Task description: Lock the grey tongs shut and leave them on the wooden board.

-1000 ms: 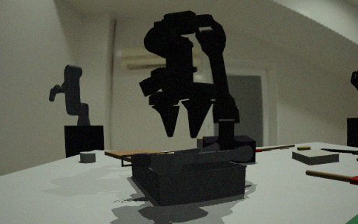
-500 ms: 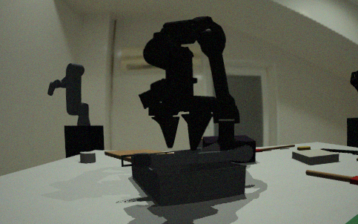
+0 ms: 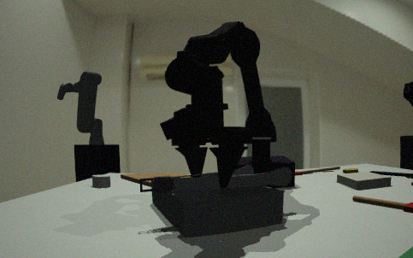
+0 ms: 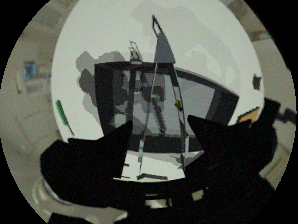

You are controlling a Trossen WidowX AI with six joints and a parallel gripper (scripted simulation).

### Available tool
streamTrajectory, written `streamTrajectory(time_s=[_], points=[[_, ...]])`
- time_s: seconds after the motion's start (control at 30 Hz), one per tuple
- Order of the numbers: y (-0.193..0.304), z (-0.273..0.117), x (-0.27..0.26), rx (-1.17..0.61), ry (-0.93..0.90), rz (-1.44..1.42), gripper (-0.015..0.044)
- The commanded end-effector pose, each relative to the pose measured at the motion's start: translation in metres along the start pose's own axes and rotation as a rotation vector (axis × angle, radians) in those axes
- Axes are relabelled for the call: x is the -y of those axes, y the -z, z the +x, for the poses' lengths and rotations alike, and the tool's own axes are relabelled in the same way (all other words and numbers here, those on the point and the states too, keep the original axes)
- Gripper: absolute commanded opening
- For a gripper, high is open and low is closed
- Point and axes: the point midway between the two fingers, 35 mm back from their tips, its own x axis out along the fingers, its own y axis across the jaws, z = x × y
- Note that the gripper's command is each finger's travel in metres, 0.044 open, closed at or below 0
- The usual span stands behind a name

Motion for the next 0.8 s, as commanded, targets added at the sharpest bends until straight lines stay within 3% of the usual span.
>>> streamTrajectory(time_s=[0.0,0.63,0.77], points=[[0.002,0.009,0.002,-0.005,0.01,0.004,0.044],[0.004,0.036,0.004,-0.005,0.01,0.004,0.044],[0.003,0.032,0.002,-0.002,0.002,0.0,0.0355]])
